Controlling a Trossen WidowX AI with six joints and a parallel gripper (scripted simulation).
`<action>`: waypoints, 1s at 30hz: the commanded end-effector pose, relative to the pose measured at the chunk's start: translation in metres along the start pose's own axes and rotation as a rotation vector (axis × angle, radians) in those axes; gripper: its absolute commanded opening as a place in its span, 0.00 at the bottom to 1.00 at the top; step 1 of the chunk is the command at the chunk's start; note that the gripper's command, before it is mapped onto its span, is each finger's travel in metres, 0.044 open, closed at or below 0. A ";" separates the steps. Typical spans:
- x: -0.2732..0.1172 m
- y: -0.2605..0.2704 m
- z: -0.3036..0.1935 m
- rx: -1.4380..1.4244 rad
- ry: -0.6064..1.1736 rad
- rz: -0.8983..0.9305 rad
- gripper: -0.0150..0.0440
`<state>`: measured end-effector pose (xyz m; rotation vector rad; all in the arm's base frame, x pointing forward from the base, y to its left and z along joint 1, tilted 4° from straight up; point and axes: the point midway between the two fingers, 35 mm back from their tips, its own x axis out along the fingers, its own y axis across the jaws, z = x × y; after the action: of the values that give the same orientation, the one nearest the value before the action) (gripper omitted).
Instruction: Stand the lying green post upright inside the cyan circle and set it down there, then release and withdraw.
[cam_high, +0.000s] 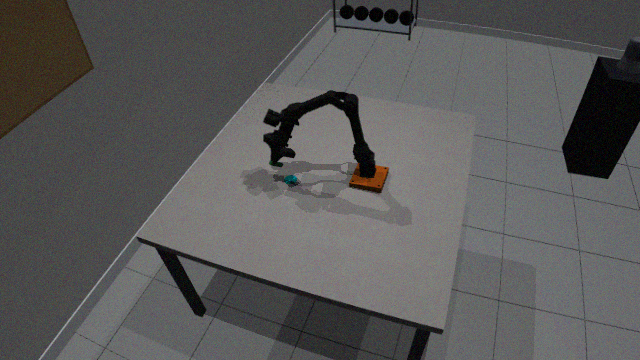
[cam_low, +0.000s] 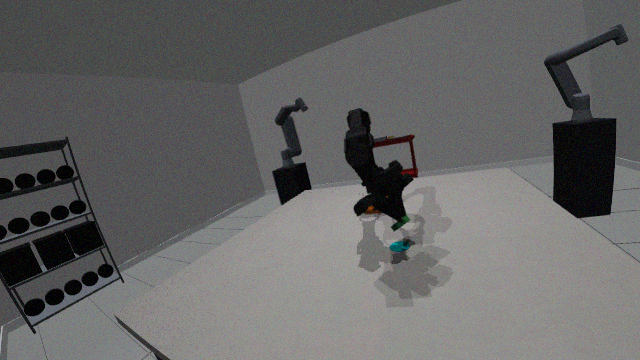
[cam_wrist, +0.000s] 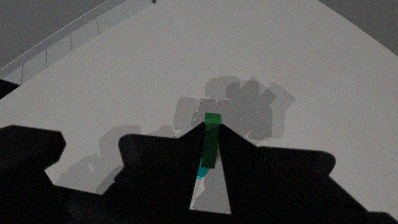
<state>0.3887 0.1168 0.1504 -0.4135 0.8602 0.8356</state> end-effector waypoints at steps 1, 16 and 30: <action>0.001 0.000 -0.001 0.011 -0.024 0.007 0.29; 0.002 -0.005 0.000 0.025 -0.126 0.015 0.29; 0.000 -0.008 0.000 0.031 -0.219 0.023 0.29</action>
<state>0.3961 0.1116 0.1509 -0.2953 0.6850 0.8650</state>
